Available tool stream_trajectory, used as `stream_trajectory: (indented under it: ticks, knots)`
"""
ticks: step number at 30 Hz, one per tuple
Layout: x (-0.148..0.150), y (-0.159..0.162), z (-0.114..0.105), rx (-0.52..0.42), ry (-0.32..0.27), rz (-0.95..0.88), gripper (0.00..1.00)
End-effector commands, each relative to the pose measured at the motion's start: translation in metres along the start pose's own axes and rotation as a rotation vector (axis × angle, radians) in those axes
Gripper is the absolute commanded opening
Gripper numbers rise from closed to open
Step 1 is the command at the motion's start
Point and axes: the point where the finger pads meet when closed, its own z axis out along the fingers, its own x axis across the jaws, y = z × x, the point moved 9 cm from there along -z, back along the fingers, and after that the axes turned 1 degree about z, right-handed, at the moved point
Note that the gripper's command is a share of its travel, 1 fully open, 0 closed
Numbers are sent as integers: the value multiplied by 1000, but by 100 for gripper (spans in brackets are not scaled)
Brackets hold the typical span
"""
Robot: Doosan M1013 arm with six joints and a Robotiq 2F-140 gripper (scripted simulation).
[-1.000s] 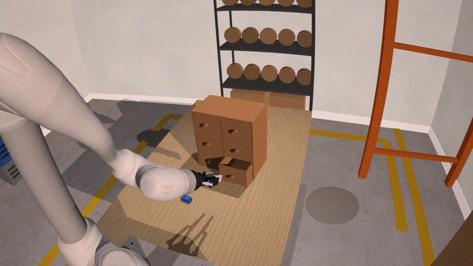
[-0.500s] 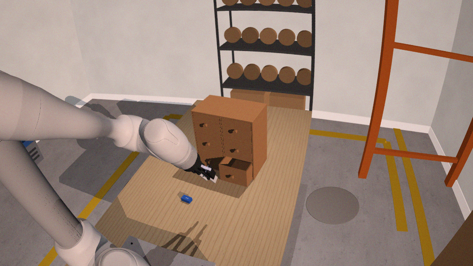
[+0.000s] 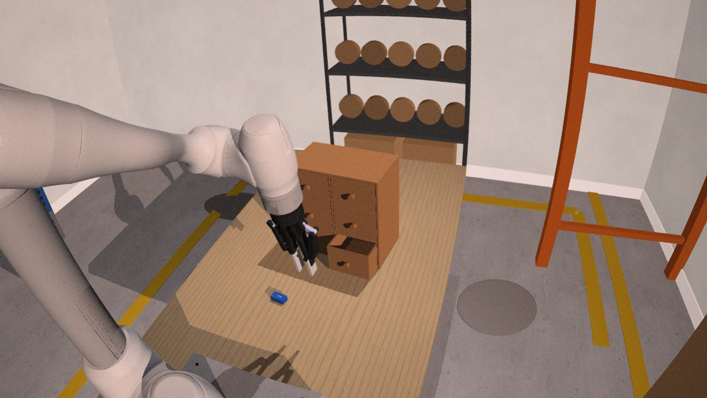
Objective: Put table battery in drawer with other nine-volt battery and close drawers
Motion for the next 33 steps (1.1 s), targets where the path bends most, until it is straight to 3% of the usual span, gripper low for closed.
stream_trajectory:
  ticks: [1,12,28,29,33]
  knots:
    - [-1,-4,-8,-95,-2,-6,20]
    - [-1,-5,-14,-178,0,-6,20]
    - [-1,-6,-15,-183,0,-6,20]
    - [-1,-6,-15,-183,0,-6,100]
    - [-1,-6,-15,-183,0,-6,100]
